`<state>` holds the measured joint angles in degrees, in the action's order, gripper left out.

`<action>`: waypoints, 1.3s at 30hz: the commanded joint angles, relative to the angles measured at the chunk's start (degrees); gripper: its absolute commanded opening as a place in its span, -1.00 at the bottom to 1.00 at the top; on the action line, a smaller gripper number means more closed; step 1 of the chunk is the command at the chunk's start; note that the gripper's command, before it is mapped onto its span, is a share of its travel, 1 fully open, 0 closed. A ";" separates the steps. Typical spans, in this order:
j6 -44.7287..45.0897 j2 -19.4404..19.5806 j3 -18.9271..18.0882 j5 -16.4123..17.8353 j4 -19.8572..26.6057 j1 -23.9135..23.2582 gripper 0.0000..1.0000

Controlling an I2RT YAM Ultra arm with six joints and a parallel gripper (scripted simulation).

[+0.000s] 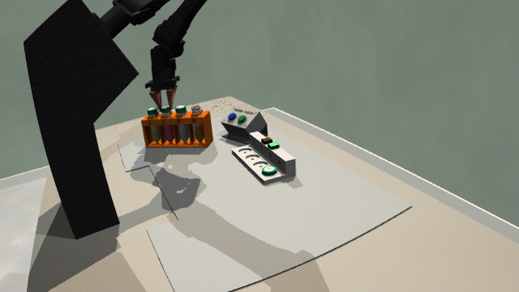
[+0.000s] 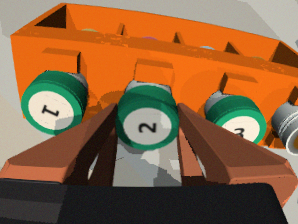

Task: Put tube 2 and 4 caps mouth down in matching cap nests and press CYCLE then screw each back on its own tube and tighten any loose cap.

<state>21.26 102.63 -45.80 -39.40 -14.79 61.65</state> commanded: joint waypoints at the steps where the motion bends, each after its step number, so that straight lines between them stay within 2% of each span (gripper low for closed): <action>1: -0.03 -0.22 -0.09 0.35 -0.08 0.23 -1.00; 10: -0.03 -0.22 -0.09 0.35 -0.08 0.23 -1.00; 20: -19.07 -0.13 -0.12 0.40 -0.18 0.16 -1.00; 22: -19.07 -0.13 -0.12 0.40 -0.18 0.16 -1.00; 35: -43.88 -0.10 -0.13 0.40 -0.20 0.14 -1.00; 39: -44.96 -0.10 -0.13 0.40 -0.19 0.14 -1.00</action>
<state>-20.03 102.67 -45.82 -39.40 -14.90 61.58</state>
